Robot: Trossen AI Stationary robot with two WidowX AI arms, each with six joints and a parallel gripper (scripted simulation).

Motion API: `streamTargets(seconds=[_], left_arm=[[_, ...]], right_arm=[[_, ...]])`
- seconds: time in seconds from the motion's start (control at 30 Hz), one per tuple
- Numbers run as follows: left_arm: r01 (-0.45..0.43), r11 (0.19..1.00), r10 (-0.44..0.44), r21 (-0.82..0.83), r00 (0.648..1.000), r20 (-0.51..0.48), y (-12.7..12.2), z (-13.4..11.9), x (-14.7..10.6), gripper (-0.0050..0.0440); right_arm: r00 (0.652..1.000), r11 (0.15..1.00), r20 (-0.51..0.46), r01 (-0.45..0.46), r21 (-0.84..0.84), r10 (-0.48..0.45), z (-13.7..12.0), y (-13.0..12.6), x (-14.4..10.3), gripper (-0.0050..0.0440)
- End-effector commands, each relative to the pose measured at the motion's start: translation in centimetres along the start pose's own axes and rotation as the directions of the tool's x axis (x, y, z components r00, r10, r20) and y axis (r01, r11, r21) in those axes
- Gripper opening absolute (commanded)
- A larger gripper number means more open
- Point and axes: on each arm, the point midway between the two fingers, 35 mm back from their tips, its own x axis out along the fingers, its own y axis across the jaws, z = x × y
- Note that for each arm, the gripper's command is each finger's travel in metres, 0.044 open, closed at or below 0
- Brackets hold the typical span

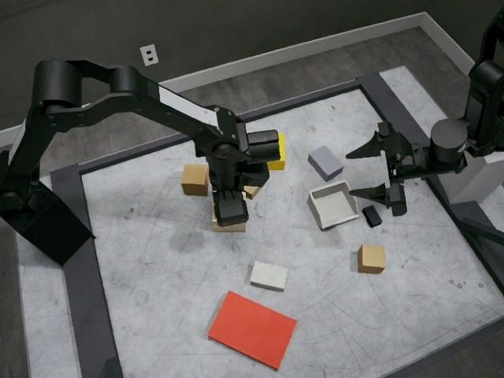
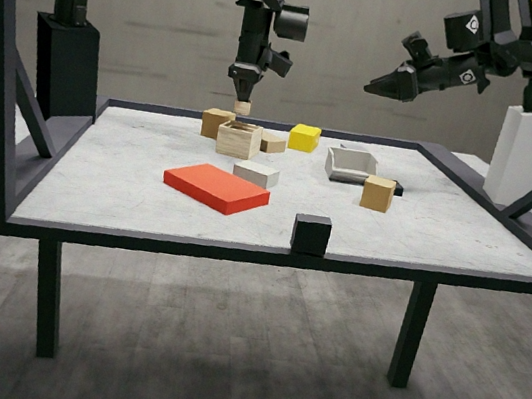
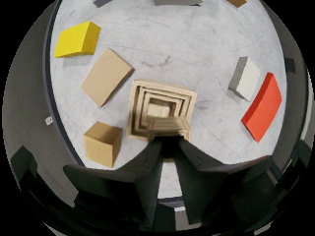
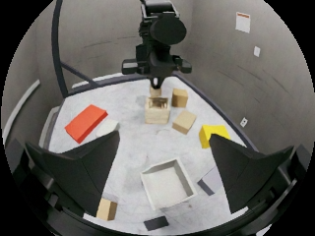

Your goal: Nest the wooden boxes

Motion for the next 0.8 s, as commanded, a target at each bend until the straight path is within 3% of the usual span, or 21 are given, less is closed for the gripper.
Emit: streamTargets(seconds=[0.0,0.2,0.43,0.5,0.77], left_arm=[[0.005,0.999,-0.004,-0.035,0.999,0.045,-0.14,0.83,-1.57,0.0110],[0.013,0.973,-0.003,-0.229,0.999,0.045,-0.04,0.80,-1.55,0.0110],[0.022,0.888,-0.003,-0.458,0.999,0.044,0.00,0.75,-1.52,0.0110],[0.022,0.888,-0.003,-0.458,0.999,0.044,0.00,0.75,-1.52,0.0110],[0.031,0.726,-0.003,-0.687,0.999,0.042,0.09,0.69,-1.49,0.0110]], right_arm=[[1.000,1.000,0.014,-0.002,0.005,0.002,0.38,0.08,-0.02,0.0400],[1.000,1.000,0.014,-0.002,0.005,0.002,0.38,0.08,-0.02,0.0400],[1.000,1.000,0.014,-0.002,0.005,0.002,0.38,0.08,-0.02,0.0400],[1.000,1.000,0.014,-0.002,0.005,0.002,0.38,0.08,-0.02,0.0400],[1.000,1.000,0.014,-0.002,0.005,0.002,0.38,0.08,-0.02,0.0400]])
